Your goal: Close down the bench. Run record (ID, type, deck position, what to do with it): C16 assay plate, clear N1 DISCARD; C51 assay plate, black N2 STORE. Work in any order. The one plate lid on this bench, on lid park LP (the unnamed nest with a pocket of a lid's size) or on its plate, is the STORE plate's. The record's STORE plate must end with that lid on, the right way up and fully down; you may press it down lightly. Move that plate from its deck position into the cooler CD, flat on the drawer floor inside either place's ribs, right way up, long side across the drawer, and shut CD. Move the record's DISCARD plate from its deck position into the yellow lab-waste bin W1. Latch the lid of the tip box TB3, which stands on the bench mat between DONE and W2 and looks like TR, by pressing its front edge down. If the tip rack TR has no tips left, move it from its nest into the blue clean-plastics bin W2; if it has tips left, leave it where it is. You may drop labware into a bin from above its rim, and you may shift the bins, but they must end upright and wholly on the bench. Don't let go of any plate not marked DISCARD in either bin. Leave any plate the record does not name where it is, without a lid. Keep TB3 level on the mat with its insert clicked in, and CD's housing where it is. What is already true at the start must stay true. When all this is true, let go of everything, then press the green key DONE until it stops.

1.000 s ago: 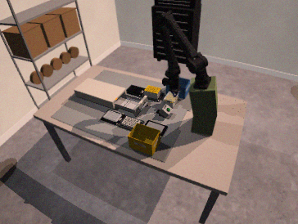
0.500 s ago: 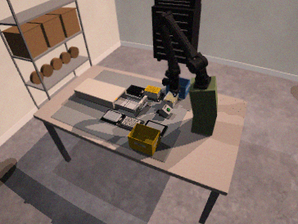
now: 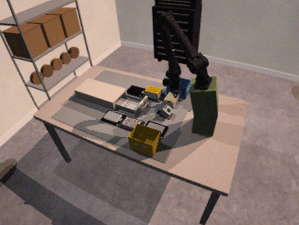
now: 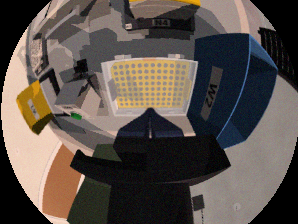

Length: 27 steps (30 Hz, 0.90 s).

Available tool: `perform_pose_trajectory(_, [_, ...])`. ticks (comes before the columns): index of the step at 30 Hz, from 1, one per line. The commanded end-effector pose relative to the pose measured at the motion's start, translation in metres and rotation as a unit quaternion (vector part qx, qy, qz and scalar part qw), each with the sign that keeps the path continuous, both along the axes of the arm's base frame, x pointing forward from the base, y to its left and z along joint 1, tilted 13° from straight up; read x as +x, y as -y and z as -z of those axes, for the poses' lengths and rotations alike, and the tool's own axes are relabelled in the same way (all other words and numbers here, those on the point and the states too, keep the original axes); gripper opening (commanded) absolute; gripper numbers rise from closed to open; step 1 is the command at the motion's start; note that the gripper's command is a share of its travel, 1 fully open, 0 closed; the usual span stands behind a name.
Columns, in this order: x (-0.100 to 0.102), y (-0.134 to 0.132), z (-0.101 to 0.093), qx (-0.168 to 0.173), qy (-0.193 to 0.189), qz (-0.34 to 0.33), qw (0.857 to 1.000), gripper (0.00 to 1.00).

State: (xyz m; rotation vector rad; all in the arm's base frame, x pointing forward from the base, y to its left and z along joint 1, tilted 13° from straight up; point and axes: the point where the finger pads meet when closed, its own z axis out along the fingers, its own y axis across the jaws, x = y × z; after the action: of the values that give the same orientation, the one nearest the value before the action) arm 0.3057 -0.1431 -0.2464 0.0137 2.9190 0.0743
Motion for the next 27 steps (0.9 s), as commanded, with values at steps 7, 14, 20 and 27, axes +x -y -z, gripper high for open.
perform_pose_trajectory(7, [0.0081,-0.0028,0.0117,-0.003,0.004,-0.005,1.000,0.00])
perform_pose_trajectory(14, [0.0084,-0.0029,0.0134,-0.003,0.004,-0.004,1.000,0.00])
perform_pose_trajectory(20, [0.0084,-0.0029,0.0134,-0.003,0.004,-0.005,1.000,0.00])
perform_pose_trajectory(27, [0.0084,-0.0029,0.0134,-0.003,0.004,-0.005,1.000,0.00])
